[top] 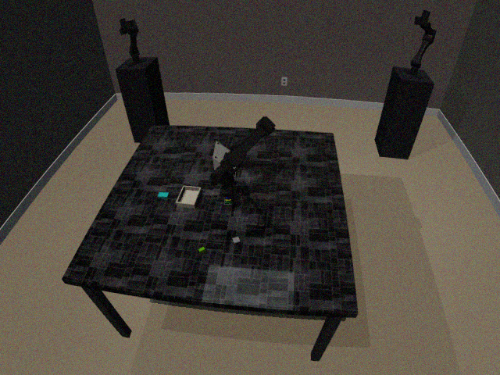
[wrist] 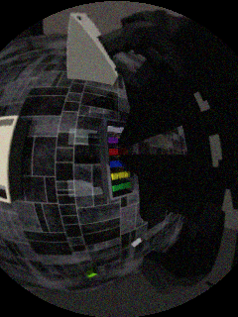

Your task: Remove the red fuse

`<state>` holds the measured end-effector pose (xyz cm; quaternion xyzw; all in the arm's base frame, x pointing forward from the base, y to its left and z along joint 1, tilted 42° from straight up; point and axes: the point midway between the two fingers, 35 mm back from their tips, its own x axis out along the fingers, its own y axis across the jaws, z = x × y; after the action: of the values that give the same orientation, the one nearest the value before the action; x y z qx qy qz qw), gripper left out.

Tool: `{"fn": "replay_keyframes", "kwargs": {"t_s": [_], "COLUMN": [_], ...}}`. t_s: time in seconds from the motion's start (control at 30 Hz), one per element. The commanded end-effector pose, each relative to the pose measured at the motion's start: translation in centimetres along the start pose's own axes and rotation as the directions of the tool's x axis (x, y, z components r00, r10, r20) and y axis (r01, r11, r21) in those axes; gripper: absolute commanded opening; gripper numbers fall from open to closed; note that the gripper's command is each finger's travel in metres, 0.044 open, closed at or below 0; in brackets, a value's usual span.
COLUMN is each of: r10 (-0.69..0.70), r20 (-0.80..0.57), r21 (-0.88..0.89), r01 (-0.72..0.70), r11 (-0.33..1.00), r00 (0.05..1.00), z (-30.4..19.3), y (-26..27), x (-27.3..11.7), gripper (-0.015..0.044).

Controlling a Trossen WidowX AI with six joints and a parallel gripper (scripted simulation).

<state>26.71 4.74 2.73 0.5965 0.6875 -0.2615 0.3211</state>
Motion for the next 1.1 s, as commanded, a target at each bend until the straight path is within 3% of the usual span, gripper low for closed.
{"fn": "replay_keyframes", "kwargs": {"t_s": [0.0, 0.77, 1.07], "r10": [-0.003, -0.003, -0.002], "r20": [-0.004, -0.004, -0.001], "r21": [0.003, 0.003, 0.0], "r01": [0.003, 0.003, 0.002], "r11": [1.0, 1.0, 1.0], "r00": [1.0, 1.0, 1.0], "z": [-0.1, -0.1, -0.1], "y": [-0.1, -0.1, -0.1], "x": [0.3, 1.3, 1.2], "gripper": [0.0061, 0.0061, 0.0001]}}
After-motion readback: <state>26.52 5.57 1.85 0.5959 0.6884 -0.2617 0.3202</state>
